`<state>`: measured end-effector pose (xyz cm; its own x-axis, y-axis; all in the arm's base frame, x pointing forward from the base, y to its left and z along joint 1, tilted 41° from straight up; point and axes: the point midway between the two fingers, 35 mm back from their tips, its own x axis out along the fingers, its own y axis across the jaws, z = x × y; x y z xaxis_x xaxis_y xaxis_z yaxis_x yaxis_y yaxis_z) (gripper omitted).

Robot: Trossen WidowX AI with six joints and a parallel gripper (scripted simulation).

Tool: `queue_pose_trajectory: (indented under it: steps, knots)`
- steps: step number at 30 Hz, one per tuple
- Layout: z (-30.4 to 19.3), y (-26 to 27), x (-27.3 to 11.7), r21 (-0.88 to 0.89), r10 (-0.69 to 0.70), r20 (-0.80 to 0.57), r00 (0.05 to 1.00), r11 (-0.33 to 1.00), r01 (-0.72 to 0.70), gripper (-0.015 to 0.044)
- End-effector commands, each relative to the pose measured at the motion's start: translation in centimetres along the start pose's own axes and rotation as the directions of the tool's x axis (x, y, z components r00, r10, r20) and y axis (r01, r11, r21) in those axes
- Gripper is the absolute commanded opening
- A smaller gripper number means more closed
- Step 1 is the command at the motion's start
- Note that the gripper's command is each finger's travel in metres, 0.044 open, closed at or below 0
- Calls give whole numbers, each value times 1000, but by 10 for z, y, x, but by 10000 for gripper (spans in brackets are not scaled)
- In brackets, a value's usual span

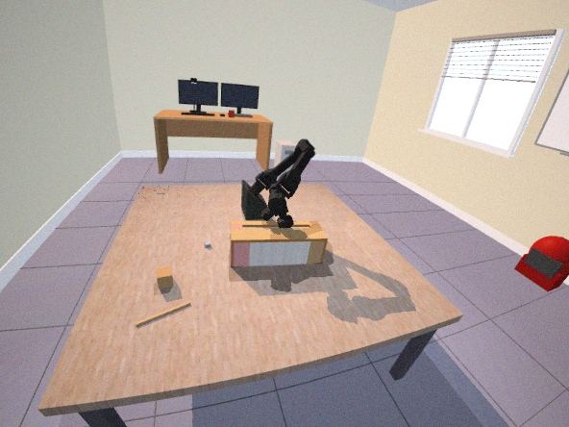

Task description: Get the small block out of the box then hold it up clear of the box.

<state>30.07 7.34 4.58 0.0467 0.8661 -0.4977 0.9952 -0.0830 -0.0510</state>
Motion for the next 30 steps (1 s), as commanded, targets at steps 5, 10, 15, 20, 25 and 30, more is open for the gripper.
queue_pose_trajectory:
  steps: [5,10,15,20,25,30]
  knots:
    - [-13,-1,6,2,-4,-7,1000,1000,4,400]
    - [-21,-1,9,1,-4,-7,1000,1000,4,400]
    - [-29,-1,11,1,-4,-7,1000,1000,4,400]
    - [-37,-1,14,1,-4,-8,1000,1000,4,400]
    - [-45,-1,16,1,-4,-8,1000,1000,4,400]
    - [-52,-1,19,1,-4,-9,1000,1000,4,400]
